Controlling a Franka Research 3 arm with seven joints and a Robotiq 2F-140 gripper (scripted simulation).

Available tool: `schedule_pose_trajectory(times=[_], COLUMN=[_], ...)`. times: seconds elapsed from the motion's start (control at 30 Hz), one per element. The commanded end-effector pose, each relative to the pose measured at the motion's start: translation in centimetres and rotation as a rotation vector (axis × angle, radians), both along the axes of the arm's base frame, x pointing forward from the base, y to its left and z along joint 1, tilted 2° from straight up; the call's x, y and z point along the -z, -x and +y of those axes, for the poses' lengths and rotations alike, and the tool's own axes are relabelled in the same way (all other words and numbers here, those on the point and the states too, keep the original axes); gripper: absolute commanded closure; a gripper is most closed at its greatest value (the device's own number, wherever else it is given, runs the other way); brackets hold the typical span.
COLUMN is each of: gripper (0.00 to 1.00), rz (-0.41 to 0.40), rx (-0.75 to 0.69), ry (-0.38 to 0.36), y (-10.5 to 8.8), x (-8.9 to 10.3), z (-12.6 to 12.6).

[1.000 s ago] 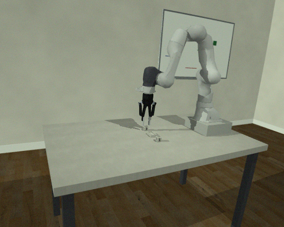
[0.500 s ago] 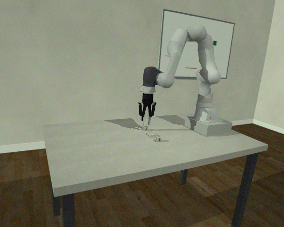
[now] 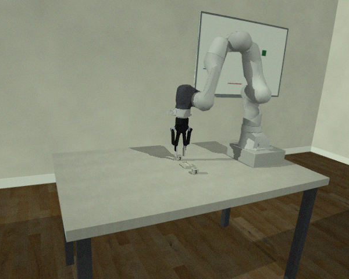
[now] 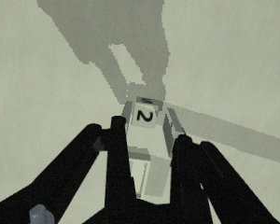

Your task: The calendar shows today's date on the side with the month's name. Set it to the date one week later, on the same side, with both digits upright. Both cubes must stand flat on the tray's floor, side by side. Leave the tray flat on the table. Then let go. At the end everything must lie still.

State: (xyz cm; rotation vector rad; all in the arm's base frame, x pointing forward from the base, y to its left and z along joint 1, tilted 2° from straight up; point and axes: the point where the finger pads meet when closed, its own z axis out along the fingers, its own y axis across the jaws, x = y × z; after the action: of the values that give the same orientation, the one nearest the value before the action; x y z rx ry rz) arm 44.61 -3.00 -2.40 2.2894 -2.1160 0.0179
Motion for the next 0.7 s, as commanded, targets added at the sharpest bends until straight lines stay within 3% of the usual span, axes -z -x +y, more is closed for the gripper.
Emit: schedule_pose_trajectory(times=[0.0, 0.67], gripper=[0.72, 0.72], rz=[-0.010, -0.010], rx=[0.004, 0.004], ry=[0.002, 0.002], y=[-0.37, -0.37], x=[0.44, 1.33], z=[-0.03, -0.05])
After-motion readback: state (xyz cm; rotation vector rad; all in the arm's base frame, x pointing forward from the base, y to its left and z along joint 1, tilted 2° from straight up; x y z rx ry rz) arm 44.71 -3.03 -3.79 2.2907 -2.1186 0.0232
